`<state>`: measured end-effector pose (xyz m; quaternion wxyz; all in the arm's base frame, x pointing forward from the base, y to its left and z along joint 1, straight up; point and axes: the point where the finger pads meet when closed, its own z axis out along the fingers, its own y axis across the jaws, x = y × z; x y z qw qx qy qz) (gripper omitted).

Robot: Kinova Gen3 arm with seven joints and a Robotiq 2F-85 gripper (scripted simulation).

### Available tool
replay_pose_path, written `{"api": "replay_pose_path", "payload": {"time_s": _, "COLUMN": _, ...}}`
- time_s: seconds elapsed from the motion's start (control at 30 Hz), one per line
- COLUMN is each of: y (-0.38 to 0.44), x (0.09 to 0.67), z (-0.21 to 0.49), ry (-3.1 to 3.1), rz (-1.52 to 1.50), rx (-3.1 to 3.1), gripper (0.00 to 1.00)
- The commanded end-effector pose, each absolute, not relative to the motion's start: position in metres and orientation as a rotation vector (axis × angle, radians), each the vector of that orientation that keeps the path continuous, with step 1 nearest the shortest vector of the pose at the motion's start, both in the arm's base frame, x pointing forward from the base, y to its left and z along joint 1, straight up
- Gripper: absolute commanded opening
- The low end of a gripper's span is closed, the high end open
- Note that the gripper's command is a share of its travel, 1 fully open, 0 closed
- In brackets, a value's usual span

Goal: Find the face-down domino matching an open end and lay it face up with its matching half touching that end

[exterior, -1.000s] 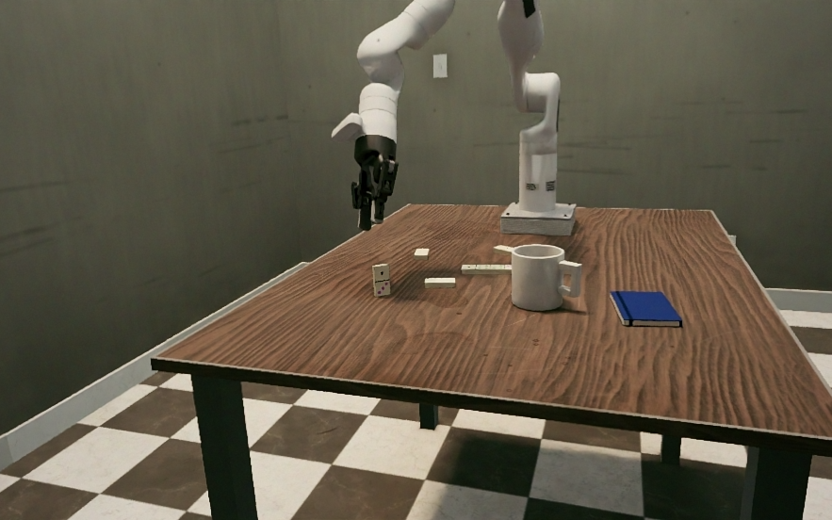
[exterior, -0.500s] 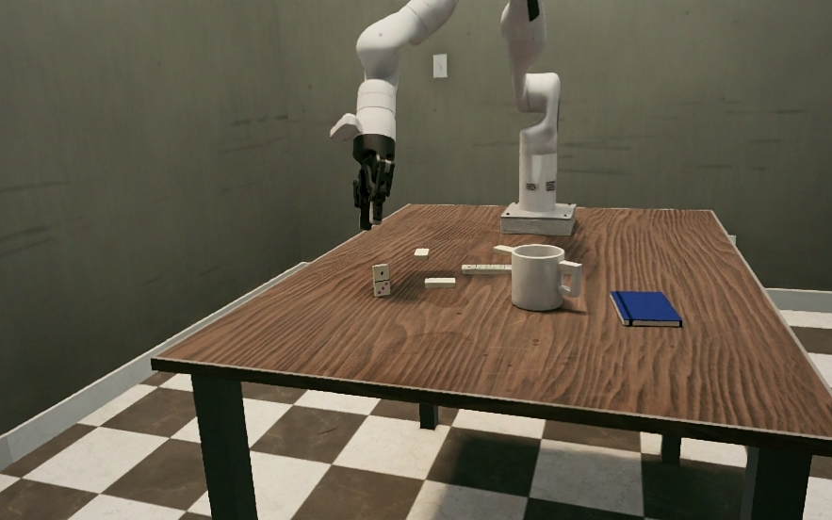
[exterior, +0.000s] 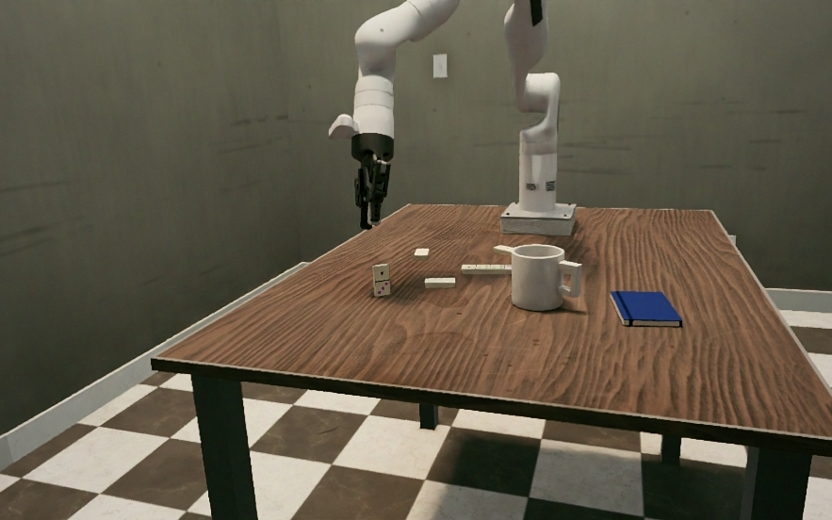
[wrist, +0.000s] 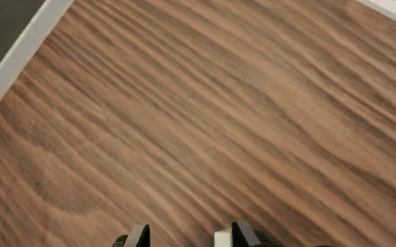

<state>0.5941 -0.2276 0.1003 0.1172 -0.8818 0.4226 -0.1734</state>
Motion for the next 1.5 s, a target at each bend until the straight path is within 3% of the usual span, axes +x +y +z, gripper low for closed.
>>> {"api": "replay_pose_path", "payload": {"time_s": 0.0, "y": -0.2279, "x": 0.5951, "z": 0.1018, "ry": 1.265, "rz": -0.485, "rx": -2.577, "gripper": 0.50}}
{"api": "replay_pose_path", "payload": {"time_s": 1.47, "y": -0.2302, "x": 0.5966, "z": 0.1014, "ry": 1.628, "rz": -0.165, "rx": -2.501, "gripper": 0.50}}
